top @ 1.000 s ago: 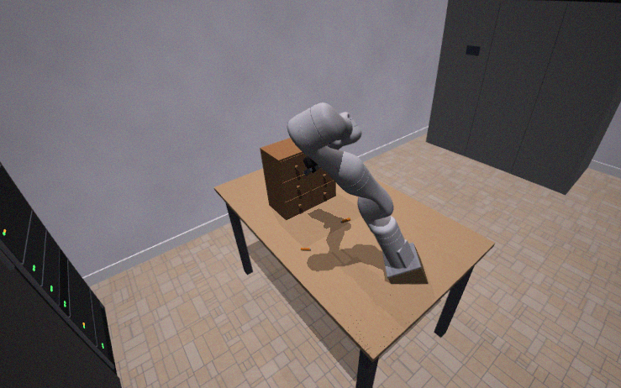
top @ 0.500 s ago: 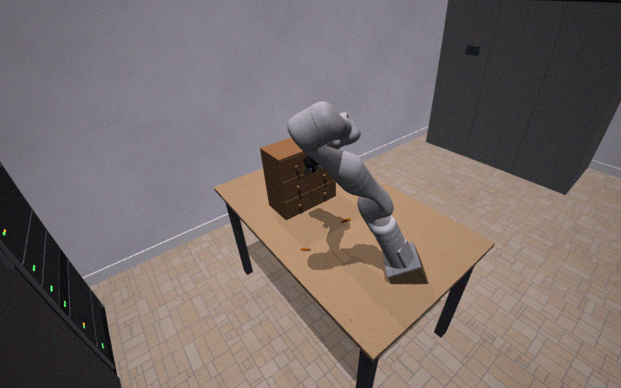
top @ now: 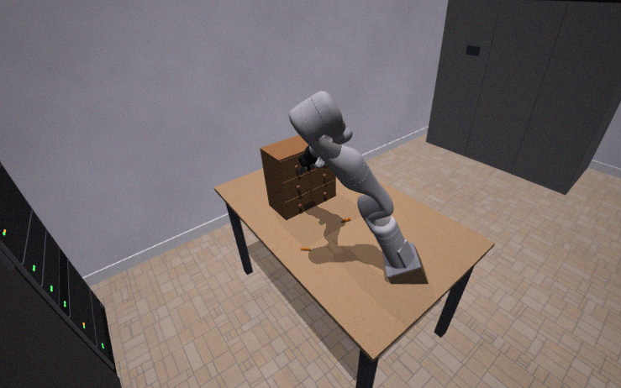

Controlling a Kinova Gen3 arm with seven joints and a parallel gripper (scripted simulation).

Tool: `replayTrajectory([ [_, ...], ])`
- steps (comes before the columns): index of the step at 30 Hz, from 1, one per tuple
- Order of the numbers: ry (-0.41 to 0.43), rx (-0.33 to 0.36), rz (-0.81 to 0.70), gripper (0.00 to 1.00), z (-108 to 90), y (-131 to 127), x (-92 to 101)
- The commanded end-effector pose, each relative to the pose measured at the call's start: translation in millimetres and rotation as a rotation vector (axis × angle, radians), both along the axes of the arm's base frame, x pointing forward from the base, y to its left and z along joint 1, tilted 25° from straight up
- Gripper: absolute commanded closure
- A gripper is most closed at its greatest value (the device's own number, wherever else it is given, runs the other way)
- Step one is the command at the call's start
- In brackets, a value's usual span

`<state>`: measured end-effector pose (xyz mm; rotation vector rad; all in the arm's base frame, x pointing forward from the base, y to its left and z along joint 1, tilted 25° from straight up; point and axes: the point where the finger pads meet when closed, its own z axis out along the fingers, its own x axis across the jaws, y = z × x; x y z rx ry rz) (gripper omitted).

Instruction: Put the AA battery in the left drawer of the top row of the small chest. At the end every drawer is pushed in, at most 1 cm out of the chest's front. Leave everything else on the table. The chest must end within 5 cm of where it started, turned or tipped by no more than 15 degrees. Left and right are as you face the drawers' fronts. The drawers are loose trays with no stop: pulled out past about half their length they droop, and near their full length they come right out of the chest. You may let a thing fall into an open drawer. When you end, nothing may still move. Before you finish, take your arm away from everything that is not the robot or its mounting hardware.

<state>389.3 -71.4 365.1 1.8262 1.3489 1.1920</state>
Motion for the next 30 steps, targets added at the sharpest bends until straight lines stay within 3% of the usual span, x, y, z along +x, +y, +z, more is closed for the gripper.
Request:
replayTrajectory([
  [1,0.001,0.001,-0.002,0.33,-0.9,-4,12.9],
  [9,0.001,0.001,-0.002,0.33,-1.0,-6,26.6],
  [30,0.002,0.003,0.002,0.33,-1.5,-4,26.7],
])
